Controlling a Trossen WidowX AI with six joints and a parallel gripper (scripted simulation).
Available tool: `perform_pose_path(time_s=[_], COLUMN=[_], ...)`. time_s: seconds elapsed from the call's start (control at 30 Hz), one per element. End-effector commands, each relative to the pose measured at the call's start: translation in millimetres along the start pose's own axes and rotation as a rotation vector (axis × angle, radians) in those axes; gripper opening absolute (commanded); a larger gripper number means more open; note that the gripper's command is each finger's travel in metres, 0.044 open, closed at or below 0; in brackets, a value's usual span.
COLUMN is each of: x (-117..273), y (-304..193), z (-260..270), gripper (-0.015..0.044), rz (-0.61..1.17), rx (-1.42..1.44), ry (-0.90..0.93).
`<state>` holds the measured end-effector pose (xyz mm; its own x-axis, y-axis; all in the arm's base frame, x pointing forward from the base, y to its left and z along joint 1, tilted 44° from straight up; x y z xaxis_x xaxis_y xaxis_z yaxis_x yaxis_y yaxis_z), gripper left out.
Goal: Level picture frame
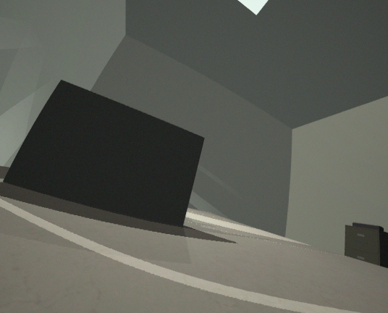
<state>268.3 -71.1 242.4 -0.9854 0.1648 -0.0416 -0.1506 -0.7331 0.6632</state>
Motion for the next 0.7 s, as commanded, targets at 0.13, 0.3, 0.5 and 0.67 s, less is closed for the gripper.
perform_pose_path(time_s=[0.13, 0.3, 0.5, 0.67], x=[0.0, 0.0, 0.0, 0.0], y=[0.0, -0.1, -0.2, -0.3], z=[-0.3, -0.5, -0.8, -1.5], gripper=[0.0000, 0.0000, 0.0000, 0.0000], rz=[0.000, 0.000, 0.000, -0.001], rx=[0.004, 0.005, 0.060, 0.094], ry=[0.000, 0.000, 0.000, 0.000])
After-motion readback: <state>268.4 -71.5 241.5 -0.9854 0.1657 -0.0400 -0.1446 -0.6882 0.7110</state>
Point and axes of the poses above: the point midway between the two fingers, 35 mm back from their tips, its own x axis back along the fingers, its own z axis across the jaws, y = z × x, the point moved 8 cm from there along x, back along the fingers, and after that the axes turned 6 degrees about x, right-handed, at the moved point
